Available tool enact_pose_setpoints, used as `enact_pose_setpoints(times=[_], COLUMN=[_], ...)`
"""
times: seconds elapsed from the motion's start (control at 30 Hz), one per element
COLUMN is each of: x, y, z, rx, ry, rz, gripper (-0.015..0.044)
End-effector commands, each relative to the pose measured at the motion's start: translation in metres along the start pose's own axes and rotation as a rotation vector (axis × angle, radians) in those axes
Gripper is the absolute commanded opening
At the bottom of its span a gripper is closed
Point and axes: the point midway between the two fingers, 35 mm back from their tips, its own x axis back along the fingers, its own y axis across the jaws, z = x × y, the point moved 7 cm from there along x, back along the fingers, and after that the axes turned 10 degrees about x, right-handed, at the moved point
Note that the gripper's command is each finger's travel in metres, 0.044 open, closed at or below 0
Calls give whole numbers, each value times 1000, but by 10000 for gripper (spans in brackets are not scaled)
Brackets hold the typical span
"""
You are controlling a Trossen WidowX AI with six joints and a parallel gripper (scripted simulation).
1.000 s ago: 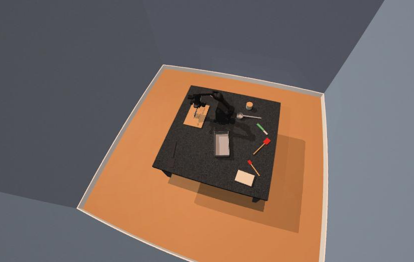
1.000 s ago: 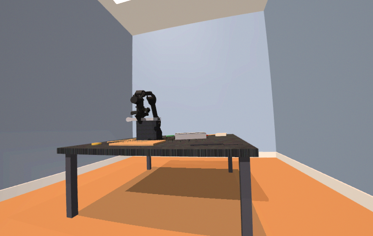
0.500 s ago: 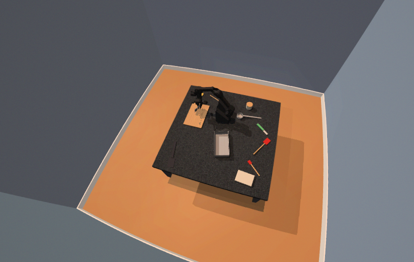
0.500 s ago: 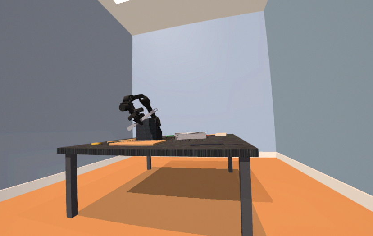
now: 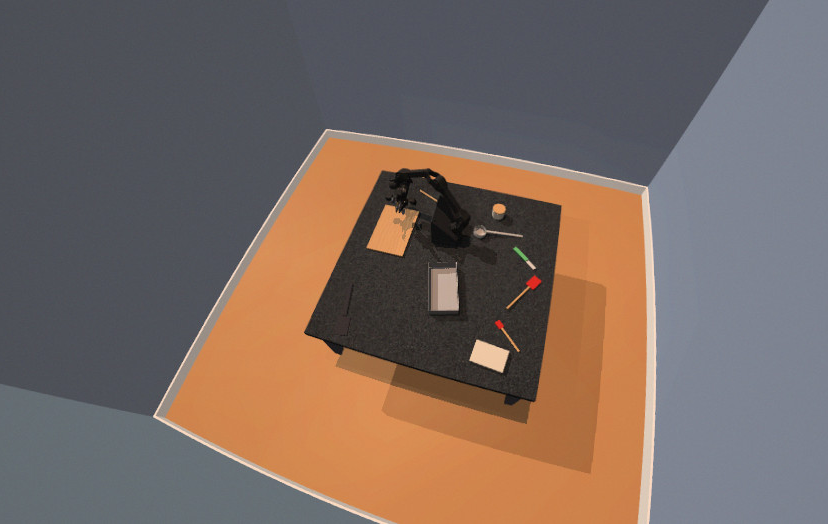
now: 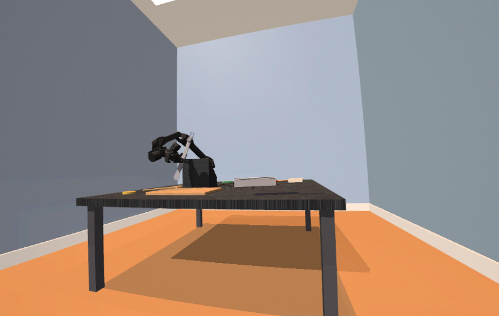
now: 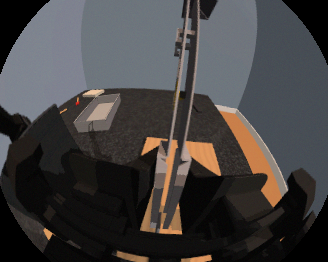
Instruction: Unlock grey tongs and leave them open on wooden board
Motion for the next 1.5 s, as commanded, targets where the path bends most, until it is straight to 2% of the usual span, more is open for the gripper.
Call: enact_pose_setpoints(times=[0.0,1.17,1.3,1.47], x=[2,1,-6,-20], y=[-2,-2,-2,-4], z=[-3,-4,-9,-19], rx=[15,15,10,3], ry=[-36,-30,48,225], rz=[21,18,-24,-103], gripper=[-150,-150,-150,-150])
